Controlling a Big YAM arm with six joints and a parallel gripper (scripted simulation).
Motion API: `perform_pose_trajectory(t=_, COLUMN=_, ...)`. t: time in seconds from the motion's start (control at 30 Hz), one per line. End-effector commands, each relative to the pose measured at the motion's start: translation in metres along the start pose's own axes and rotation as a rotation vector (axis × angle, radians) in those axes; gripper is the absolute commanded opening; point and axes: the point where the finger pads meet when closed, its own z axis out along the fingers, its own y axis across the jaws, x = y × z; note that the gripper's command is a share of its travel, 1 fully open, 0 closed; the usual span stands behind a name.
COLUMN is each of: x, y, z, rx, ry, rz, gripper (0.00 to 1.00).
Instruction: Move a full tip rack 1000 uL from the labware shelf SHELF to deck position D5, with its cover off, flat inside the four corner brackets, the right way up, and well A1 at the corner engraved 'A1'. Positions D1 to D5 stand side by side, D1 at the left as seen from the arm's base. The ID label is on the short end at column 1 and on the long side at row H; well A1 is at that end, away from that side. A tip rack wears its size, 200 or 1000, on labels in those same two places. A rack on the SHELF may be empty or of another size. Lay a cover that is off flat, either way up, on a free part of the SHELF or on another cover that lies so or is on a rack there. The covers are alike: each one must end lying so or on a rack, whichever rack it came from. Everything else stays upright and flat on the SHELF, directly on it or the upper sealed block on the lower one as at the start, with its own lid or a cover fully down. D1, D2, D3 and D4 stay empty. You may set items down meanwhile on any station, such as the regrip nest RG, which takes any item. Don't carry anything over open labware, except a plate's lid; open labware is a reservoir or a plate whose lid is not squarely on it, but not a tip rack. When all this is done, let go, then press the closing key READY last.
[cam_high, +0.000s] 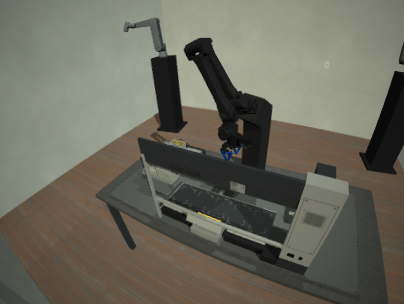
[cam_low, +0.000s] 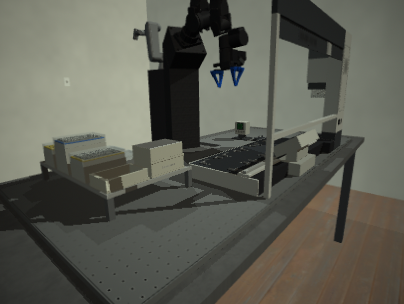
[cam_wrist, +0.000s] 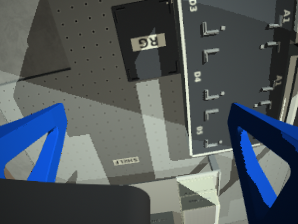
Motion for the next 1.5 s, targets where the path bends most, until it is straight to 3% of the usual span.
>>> perform_pose_trajectory(t=0.0, x=-0.0059, y=0.0017, z=0.0007, rx=-0.015, ry=-0.011, rz=0.100, gripper=1.00)
perform_pose_trajectory(t=1.47, x=-0.0050, y=-0.0036, z=-0.0018, rx=-0.018, ry=0.011, rz=0.867, gripper=1.00)
